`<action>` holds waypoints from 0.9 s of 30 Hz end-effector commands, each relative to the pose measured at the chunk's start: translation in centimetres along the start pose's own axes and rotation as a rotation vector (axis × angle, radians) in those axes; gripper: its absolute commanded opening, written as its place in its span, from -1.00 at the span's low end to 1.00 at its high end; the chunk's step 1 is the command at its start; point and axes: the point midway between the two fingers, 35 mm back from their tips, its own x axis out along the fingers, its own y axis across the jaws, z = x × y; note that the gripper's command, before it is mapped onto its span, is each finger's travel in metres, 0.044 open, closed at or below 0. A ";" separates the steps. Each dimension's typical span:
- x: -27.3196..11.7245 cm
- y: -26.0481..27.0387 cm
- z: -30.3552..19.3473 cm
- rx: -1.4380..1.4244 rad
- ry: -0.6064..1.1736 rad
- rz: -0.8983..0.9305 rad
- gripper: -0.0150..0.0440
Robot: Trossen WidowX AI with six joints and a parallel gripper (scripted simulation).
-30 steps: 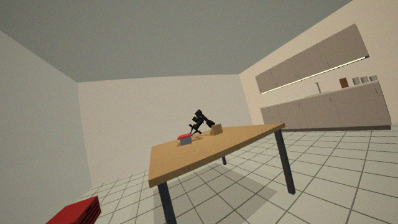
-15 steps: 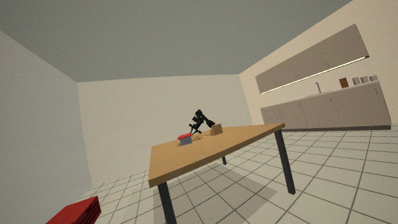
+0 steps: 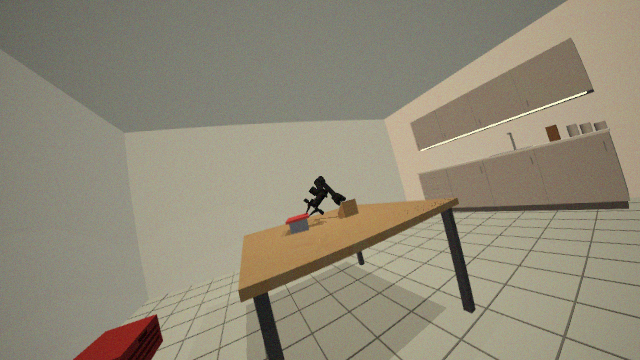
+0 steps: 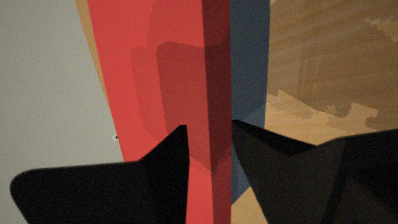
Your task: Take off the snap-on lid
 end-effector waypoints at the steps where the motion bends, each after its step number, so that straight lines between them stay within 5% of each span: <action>1: -0.2 0.2 0.0 0.005 0.000 0.005 -0.49; 27: -0.6 0.6 0.0 0.006 0.000 0.005 -0.49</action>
